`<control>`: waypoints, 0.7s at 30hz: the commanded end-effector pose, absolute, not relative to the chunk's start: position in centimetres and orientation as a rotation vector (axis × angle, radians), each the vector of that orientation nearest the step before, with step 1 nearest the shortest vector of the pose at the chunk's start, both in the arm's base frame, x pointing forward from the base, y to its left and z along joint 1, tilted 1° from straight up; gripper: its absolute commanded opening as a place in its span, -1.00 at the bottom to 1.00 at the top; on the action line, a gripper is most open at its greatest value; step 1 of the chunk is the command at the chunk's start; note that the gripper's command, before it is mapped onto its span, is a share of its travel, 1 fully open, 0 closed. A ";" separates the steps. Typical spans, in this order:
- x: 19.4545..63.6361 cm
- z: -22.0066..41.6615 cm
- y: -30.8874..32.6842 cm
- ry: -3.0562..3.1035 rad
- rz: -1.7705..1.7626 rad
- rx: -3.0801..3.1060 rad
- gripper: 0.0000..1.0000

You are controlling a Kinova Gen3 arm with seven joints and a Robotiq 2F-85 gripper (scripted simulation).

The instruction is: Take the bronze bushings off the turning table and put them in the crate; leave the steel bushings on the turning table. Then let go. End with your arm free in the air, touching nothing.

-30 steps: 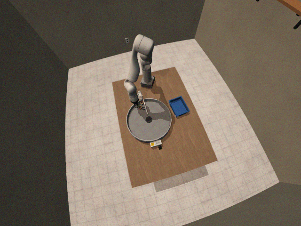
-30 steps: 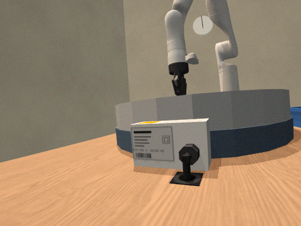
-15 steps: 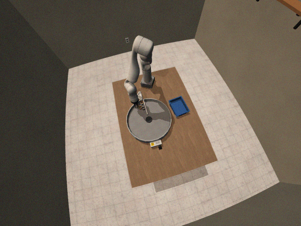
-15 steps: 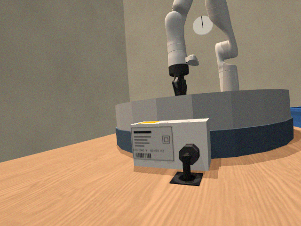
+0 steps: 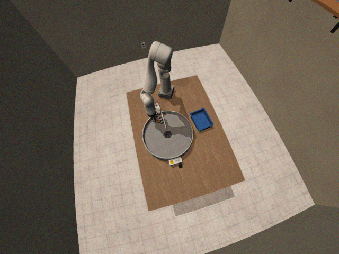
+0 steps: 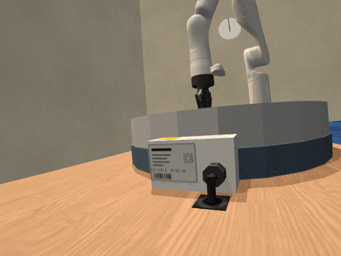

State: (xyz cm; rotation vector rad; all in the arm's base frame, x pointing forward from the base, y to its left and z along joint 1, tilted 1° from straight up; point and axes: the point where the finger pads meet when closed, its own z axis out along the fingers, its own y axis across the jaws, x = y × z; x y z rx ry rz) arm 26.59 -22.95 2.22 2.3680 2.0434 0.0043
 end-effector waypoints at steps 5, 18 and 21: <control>26.6 2.2 -23.0 2.042 0.004 2.368 -0.72; 26.6 2.2 -23.0 2.042 0.004 2.368 -1.00; 26.6 2.2 -23.0 2.042 0.004 2.368 -1.00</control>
